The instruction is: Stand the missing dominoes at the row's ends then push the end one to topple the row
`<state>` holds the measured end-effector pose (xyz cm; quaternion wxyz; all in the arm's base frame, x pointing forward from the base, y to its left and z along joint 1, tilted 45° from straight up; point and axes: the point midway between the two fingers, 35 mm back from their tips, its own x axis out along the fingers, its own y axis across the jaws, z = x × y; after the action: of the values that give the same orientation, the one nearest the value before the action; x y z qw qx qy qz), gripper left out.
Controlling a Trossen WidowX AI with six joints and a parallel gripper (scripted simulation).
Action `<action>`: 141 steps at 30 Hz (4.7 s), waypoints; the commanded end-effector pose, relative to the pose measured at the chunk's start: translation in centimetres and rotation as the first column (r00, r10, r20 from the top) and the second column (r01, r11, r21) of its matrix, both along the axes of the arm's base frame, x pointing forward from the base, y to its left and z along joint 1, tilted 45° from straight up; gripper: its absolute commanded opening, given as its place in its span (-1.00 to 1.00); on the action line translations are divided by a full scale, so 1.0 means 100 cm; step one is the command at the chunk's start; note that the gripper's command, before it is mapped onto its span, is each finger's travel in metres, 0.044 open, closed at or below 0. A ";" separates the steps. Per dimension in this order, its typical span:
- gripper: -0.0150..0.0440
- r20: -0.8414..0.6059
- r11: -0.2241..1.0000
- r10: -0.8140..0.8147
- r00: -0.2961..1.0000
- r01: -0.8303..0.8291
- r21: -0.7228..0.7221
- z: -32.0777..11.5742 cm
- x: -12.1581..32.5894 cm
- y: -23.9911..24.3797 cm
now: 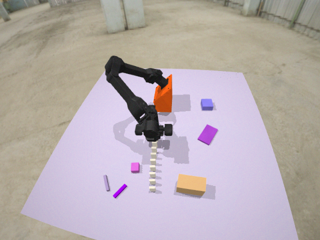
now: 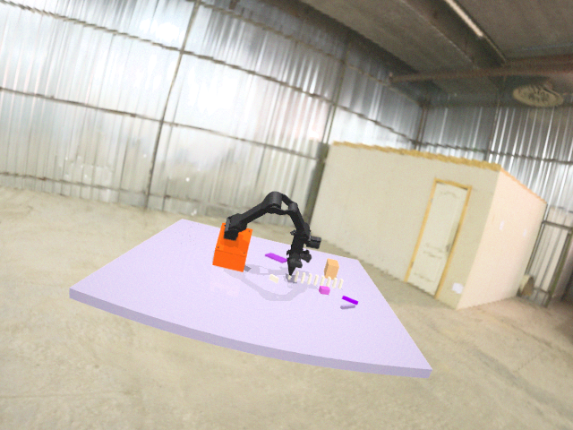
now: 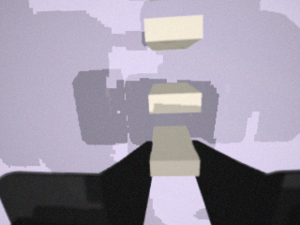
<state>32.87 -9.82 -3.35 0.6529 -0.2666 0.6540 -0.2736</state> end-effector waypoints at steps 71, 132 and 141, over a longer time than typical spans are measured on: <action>1.00 0.509 0.850 -0.502 0.699 0.509 0.138 0.041 -0.067 -0.059; -0.40 0.501 0.852 -0.501 0.706 0.504 0.141 0.141 -0.066 0.045; -0.40 0.212 0.976 -0.218 0.953 0.215 0.035 0.202 -0.071 -0.017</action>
<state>26.32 -8.46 13.46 0.6990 -0.0788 0.5623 -0.4347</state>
